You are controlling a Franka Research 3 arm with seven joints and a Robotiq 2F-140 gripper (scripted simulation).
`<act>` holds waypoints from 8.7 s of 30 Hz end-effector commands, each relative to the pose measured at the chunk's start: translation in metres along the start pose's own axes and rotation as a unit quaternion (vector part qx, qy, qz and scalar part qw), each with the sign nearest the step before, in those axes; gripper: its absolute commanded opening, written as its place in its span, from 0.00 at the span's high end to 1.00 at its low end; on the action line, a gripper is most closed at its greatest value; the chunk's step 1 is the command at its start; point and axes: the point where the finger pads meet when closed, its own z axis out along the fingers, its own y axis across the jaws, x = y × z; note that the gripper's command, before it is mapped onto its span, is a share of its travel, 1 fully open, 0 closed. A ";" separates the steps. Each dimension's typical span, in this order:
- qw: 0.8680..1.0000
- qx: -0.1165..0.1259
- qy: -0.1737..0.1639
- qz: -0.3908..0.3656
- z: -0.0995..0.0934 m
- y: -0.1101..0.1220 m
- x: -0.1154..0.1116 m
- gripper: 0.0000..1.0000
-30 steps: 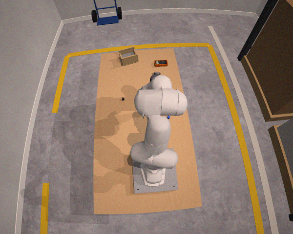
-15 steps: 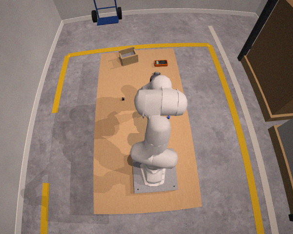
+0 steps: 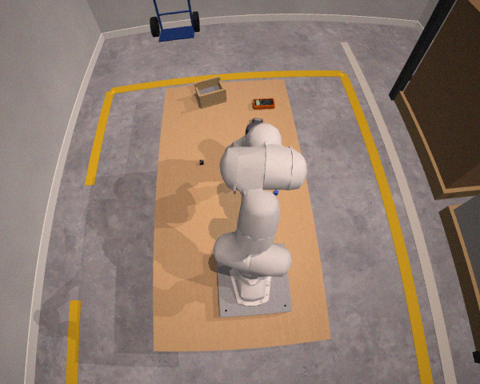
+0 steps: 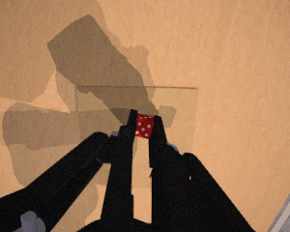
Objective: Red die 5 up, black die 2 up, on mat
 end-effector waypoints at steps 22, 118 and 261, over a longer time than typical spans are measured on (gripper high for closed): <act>1.000 0.000 0.001 0.002 0.000 0.000 0.001 0.82; 1.000 0.000 0.001 0.002 0.004 0.000 0.000 0.73; 0.996 0.000 0.001 -0.093 -0.064 -0.283 0.083 0.71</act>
